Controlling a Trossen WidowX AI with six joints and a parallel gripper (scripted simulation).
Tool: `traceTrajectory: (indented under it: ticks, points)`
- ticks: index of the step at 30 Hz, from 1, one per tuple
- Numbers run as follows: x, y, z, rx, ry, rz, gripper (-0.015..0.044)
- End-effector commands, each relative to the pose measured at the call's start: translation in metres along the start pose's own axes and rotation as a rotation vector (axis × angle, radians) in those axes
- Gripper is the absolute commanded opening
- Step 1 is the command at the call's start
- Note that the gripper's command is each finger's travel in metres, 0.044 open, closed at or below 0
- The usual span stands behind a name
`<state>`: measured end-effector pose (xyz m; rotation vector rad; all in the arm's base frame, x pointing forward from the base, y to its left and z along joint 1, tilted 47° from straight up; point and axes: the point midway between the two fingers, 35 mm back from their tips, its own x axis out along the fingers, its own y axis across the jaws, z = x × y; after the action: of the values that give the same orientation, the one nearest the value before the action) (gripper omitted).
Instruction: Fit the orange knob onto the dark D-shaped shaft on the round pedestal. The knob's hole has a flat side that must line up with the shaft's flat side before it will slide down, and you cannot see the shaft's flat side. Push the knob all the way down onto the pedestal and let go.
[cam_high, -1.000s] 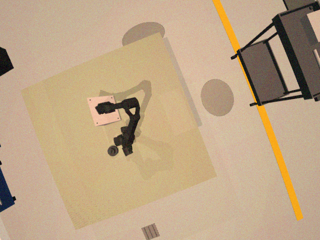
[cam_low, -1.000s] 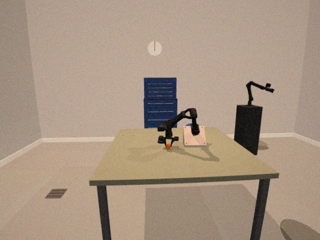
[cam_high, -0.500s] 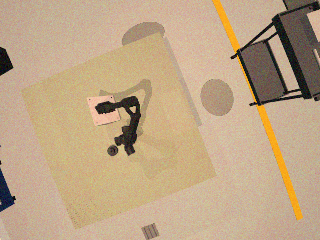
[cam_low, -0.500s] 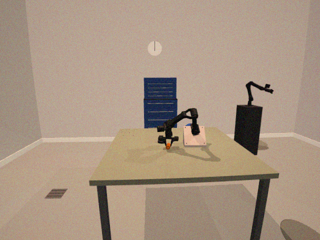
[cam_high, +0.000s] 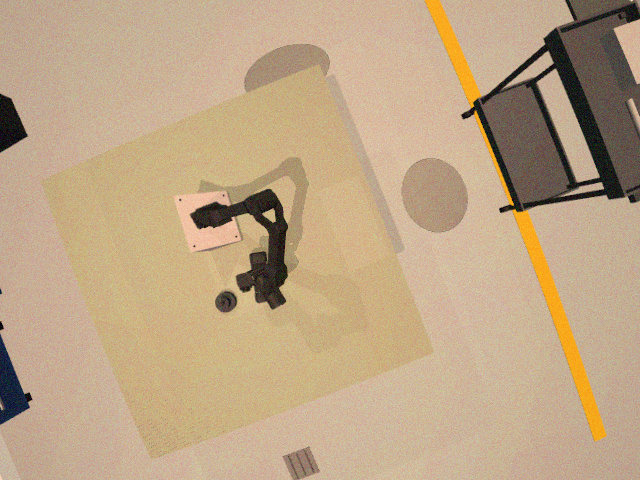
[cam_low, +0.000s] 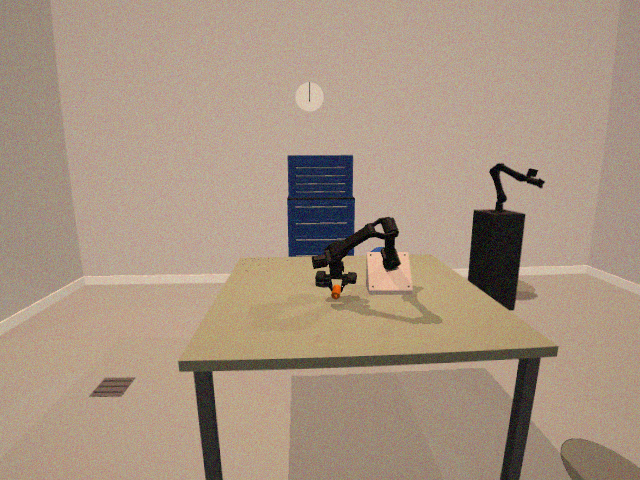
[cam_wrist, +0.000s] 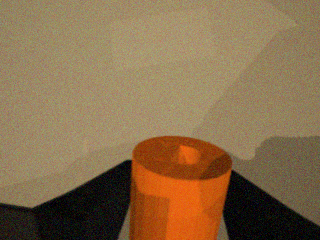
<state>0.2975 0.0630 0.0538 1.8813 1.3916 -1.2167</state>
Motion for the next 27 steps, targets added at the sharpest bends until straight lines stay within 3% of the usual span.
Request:
traceTrajectory:
  ticks: [1, 27]
  points:
    - [-0.003, 0.0, -0.003, 0.002, -0.062, 0.002, 0.0179]
    - [-0.017, 0.0, -0.025, 0.002, -0.445, 0.001, 0.0179]
